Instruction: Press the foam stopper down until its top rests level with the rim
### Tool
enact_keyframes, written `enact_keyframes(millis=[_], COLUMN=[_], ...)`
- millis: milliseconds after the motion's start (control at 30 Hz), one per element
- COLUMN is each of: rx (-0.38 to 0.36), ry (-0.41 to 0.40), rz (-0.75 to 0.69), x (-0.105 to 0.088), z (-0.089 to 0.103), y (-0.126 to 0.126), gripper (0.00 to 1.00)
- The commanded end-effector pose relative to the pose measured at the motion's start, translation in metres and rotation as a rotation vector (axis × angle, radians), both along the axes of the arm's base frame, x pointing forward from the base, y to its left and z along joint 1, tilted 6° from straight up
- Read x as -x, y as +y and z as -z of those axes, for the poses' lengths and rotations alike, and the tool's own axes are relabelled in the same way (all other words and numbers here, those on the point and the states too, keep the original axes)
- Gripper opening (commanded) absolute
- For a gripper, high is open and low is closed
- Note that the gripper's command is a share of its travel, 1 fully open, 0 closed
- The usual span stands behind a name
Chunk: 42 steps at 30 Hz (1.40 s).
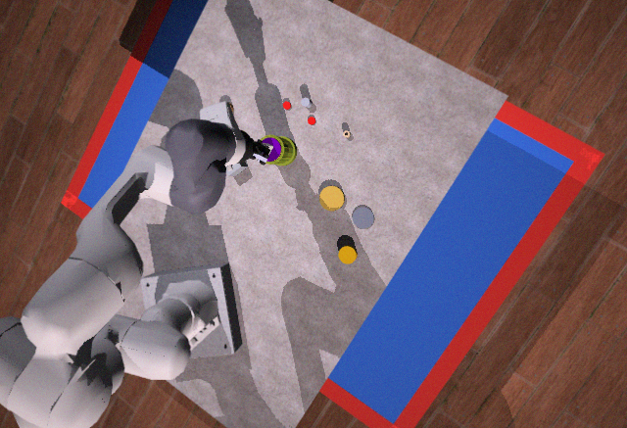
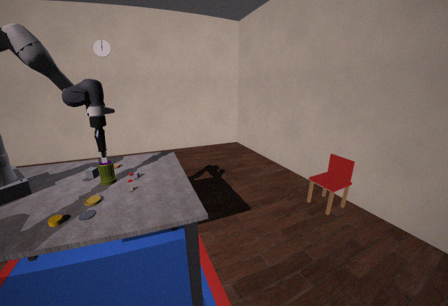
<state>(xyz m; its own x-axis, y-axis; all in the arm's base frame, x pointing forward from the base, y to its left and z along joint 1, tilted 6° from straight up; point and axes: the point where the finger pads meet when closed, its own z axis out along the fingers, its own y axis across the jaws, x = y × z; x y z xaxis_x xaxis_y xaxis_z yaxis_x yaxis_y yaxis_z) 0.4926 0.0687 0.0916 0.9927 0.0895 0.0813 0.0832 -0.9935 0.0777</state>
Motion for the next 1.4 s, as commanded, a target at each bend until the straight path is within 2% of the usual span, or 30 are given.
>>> enact_keyframes(millis=[0,1367], rx=[0.003,0.003], ry=[0.013,0.013], rz=[0.001,0.001], x=[0.005,0.010], z=[0.008,0.019], y=[-0.003,-0.005], gripper=[0.00,0.00])
